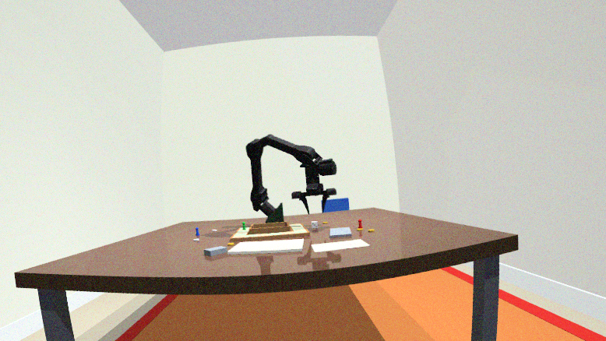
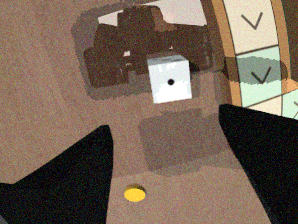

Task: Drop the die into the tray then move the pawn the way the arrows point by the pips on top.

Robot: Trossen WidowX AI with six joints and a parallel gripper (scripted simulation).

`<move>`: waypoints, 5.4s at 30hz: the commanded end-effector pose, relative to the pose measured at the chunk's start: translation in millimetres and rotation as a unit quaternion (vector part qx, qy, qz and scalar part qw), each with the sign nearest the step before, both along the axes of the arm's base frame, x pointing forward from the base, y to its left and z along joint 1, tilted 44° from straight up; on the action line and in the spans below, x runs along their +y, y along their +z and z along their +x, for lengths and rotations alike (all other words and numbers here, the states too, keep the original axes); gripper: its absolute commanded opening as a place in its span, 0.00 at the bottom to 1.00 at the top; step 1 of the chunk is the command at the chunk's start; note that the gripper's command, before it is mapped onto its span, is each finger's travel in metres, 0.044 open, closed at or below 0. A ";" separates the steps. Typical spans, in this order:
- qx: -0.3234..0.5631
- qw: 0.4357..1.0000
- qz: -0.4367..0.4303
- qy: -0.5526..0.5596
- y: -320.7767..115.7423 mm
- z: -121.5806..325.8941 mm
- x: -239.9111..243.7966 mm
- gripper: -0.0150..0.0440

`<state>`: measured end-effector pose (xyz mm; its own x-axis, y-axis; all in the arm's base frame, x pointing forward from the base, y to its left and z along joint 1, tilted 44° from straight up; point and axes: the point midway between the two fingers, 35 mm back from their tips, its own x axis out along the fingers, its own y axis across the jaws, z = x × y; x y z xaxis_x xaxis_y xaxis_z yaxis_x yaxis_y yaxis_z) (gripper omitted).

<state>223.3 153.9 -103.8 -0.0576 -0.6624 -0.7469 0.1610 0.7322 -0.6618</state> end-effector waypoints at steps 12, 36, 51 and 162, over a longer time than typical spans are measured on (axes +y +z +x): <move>-0.011 1.000 -0.013 0.004 -8.8 4.9 -21.0 0.72; -0.011 1.000 -0.013 0.004 -32.0 3.9 -43.4 0.68; -0.011 1.000 -0.013 0.004 -29.9 4.6 -40.3 0.25; 0.311 0.644 0.245 0.655 142.8 41.3 -132.3 0.25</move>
<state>265.8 21.5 39.8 -0.0944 -0.2254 -0.9697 -0.9896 0.1273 0.0667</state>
